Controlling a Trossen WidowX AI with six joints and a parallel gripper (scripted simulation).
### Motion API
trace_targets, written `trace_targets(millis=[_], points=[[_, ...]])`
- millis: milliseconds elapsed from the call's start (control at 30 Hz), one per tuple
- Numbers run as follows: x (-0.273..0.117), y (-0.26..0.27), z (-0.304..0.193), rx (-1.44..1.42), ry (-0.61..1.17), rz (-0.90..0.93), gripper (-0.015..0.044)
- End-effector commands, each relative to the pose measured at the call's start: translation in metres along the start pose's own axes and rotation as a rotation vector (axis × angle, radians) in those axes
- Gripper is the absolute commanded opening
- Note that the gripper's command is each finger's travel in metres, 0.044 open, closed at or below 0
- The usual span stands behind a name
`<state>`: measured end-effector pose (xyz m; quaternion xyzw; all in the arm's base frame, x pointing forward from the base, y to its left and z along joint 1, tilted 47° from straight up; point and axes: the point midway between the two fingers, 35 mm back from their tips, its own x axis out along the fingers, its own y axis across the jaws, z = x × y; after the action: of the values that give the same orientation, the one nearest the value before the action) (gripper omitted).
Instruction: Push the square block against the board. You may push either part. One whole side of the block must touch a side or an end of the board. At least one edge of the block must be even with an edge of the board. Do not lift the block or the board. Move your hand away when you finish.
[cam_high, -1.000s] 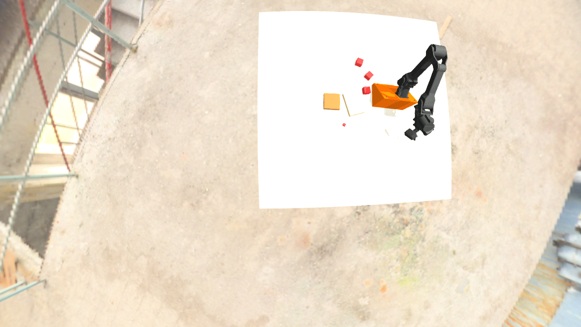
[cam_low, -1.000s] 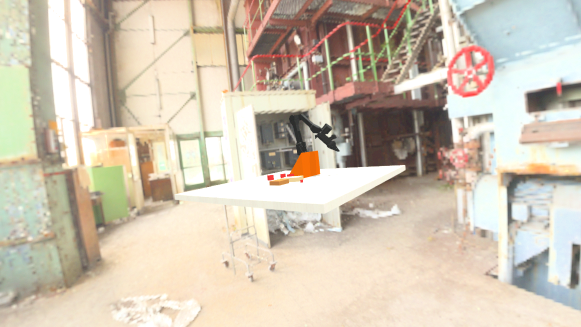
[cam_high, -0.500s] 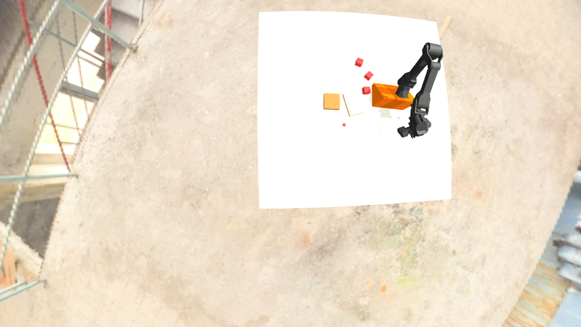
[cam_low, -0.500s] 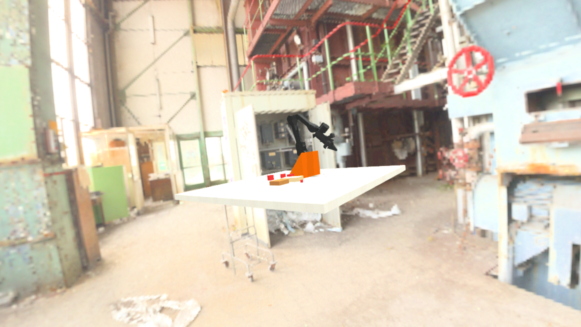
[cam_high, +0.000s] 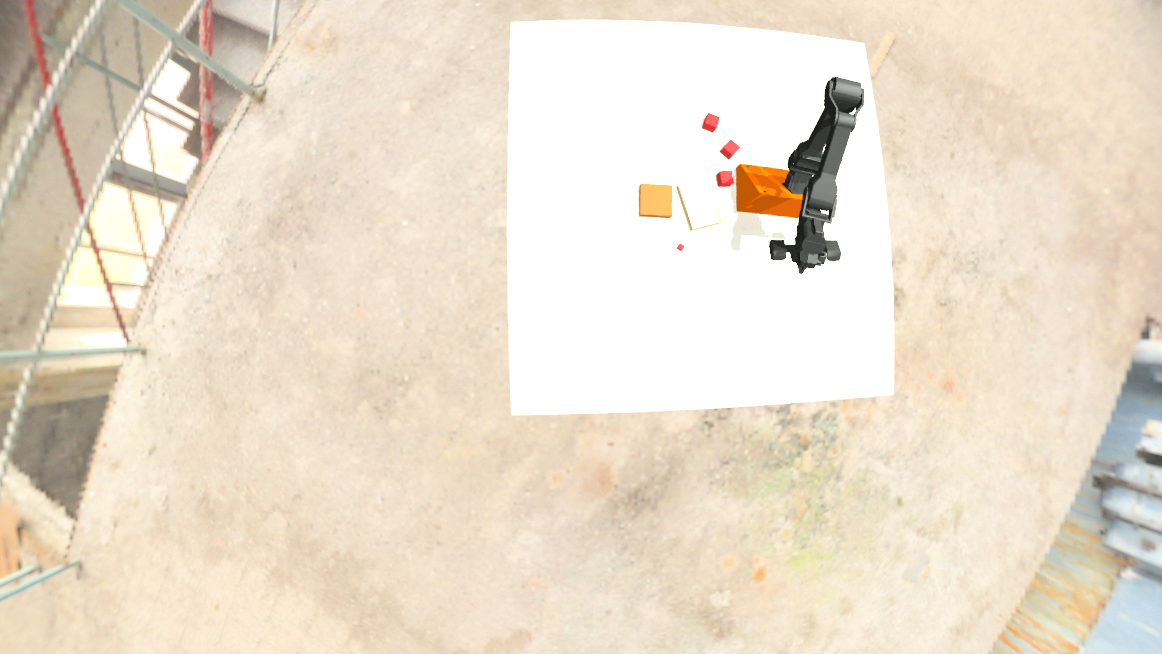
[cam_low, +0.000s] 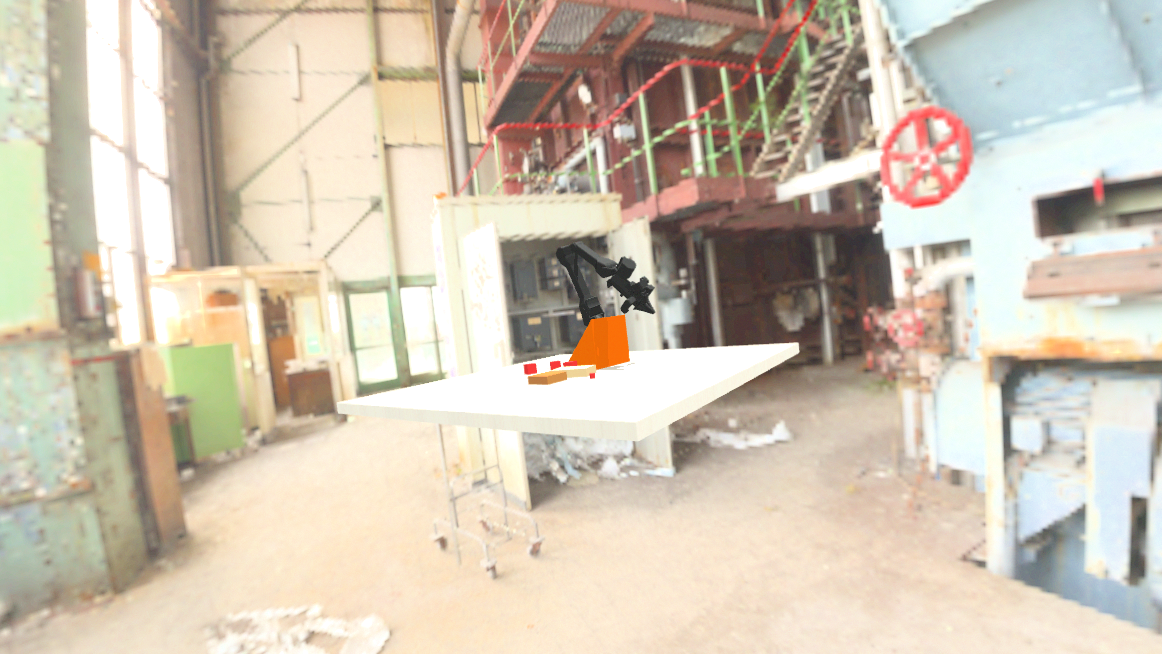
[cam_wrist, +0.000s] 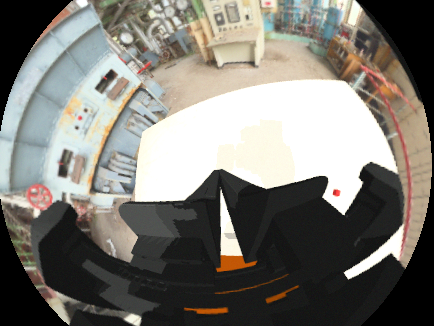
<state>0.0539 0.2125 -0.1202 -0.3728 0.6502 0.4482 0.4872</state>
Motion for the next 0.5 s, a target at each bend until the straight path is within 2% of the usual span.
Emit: trace_targets(millis=[0, 467], points=[[-0.008, -0.018, 0.004, 0.118, -0.02, -0.035, 0.0], [-0.03, -0.084, -0.002, 0.551, -0.057, -0.154, 0.0]])
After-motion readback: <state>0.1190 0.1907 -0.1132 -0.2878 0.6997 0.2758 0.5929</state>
